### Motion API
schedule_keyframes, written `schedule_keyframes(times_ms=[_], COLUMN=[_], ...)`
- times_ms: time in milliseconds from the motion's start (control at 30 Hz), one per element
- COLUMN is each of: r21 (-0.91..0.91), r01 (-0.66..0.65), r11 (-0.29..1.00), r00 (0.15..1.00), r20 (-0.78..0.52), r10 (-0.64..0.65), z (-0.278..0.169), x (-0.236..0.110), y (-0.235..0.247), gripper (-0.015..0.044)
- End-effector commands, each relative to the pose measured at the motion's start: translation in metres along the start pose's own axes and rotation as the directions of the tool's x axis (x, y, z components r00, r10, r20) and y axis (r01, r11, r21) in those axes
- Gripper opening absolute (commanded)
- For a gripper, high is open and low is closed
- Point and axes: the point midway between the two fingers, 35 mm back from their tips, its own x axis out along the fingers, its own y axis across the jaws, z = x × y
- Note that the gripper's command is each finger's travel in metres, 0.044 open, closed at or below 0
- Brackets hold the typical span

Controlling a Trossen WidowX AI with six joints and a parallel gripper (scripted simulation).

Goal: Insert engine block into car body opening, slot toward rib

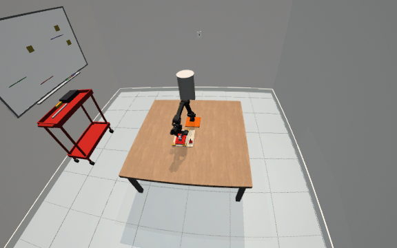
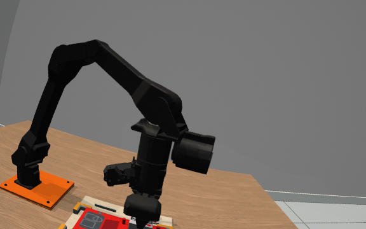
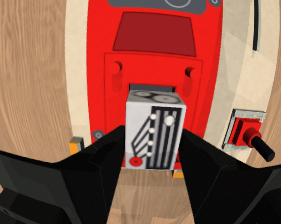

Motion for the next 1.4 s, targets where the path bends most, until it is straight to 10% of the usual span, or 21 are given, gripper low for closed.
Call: schedule_keyframes(times_ms=[0,467,833,1367], r21=[-0.001,-0.003,0.000,-0.003], r01=[-0.002,-0.002,0.000,-0.002], r11=[1.000,1.000,1.000,1.000], r00=[1.000,1.000,1.000,1.000], r20=[0.002,0.002,0.000,0.002], r10=[0.002,0.002,0.000,0.002], z=[0.0002,0.0002,0.0000,-0.0004], x=[0.0013,0.0018,0.0006,-0.0002], y=[0.0003,0.0003,0.0000,0.0000], gripper=[0.0159,0.0159,0.0440,0.0414])
